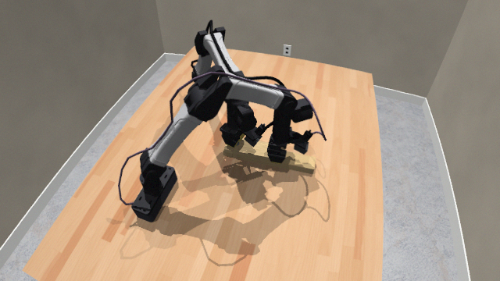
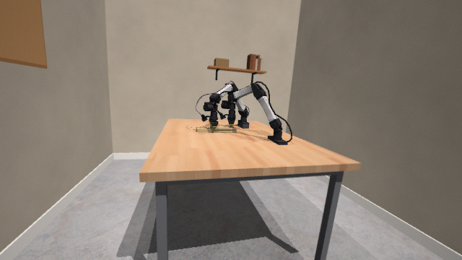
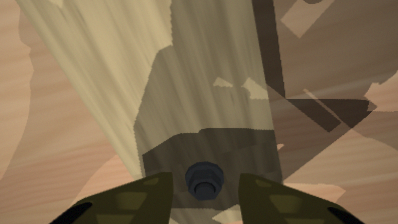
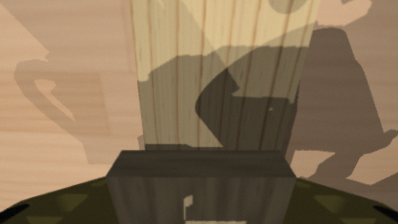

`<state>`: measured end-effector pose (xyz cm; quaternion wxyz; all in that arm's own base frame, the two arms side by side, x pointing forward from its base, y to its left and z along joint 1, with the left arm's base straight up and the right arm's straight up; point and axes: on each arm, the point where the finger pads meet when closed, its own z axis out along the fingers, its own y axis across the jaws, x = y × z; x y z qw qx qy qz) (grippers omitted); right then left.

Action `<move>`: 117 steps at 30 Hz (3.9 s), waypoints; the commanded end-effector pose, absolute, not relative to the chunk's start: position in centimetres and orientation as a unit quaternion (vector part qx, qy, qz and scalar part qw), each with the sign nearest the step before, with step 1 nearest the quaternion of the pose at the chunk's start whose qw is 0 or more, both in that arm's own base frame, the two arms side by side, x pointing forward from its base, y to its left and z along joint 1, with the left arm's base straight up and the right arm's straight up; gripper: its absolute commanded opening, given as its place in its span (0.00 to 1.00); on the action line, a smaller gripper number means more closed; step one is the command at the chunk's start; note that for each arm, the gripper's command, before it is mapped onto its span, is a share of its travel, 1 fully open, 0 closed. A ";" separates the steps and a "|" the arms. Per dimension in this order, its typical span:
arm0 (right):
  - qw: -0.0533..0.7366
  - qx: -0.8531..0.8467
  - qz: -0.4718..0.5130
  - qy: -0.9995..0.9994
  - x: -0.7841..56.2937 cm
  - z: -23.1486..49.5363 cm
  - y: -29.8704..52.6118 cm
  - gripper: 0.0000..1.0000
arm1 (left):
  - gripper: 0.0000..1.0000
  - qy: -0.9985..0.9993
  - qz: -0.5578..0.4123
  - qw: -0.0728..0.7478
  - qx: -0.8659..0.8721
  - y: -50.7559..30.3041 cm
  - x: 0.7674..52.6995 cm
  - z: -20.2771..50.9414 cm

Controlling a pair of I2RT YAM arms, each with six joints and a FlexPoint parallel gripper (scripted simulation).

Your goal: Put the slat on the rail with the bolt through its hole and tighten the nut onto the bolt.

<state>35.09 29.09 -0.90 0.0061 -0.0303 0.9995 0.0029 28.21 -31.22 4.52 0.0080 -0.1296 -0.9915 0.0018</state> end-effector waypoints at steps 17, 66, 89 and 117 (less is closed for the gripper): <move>0.013 -0.030 0.007 0.999 35.4 -0.4 29.2 0.67 | 0.36 -0.979 0.013 -0.008 0.203 -31.4 28.6 6.7; 0.013 -0.030 0.007 0.999 35.4 -0.4 29.2 0.67 | 0.14 -0.980 0.001 0.004 0.201 -31.2 28.4 5.0; 0.013 -0.030 0.007 0.999 35.4 -0.4 29.2 0.67 | 0.14 -1.000 0.001 0.003 -0.012 -31.0 28.2 5.0; 0.013 -0.030 0.007 0.999 35.4 -0.4 29.2 0.67 | 0.14 -0.872 0.007 -0.013 -0.490 -31.3 28.3 5.7</move>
